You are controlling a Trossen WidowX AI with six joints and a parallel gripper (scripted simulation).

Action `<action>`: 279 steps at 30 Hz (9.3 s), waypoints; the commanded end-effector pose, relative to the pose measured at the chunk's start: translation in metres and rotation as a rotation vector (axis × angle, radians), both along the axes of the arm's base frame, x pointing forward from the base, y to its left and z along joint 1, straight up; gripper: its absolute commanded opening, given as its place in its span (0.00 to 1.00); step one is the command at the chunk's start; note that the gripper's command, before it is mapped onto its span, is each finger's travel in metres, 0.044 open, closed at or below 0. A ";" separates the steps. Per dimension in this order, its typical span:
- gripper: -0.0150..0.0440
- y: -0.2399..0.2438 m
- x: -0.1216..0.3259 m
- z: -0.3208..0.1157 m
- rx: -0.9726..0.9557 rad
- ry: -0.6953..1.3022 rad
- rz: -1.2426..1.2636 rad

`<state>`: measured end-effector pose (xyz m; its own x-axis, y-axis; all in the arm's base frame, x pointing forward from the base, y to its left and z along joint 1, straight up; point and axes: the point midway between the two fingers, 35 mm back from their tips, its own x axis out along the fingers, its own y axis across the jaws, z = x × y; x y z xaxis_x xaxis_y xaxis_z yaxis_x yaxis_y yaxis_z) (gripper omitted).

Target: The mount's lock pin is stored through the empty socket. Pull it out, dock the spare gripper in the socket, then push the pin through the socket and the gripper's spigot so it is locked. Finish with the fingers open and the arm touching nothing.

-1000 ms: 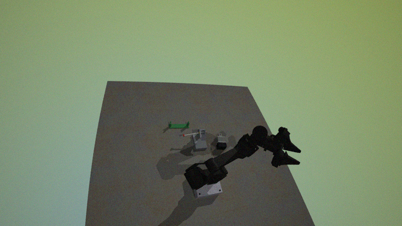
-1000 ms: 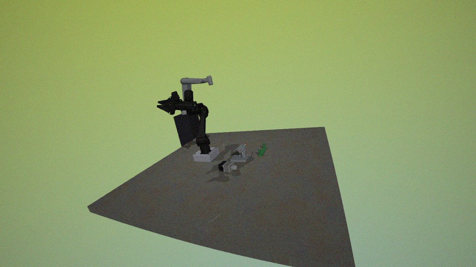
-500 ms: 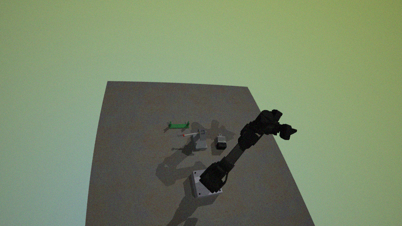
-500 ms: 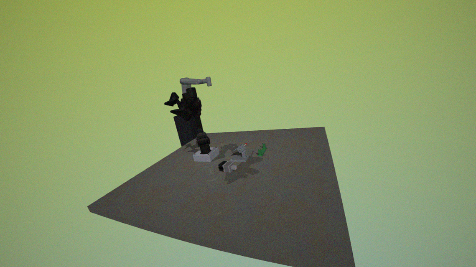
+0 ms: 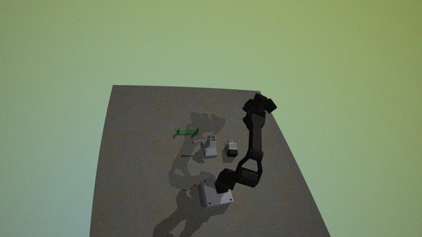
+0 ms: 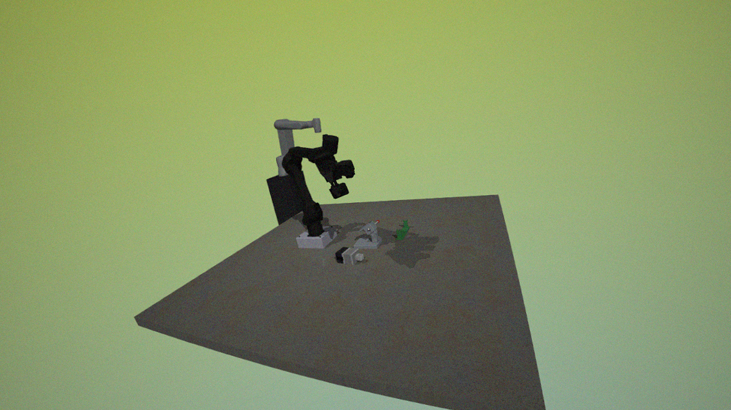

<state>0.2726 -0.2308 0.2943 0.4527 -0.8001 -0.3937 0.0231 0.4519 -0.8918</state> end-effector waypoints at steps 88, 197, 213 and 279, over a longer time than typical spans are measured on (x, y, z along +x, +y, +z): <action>0.50 0.311 0.020 -0.266 0.473 1.126 1.163; 0.25 0.386 0.024 -0.244 0.618 1.045 1.230; 0.25 0.387 0.021 -0.223 0.624 1.060 1.227; 0.25 0.431 0.138 -0.224 0.646 1.036 1.189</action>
<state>0.4109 0.2007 0.0758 0.0050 0.1628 -0.9867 -0.9985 0.0552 0.0040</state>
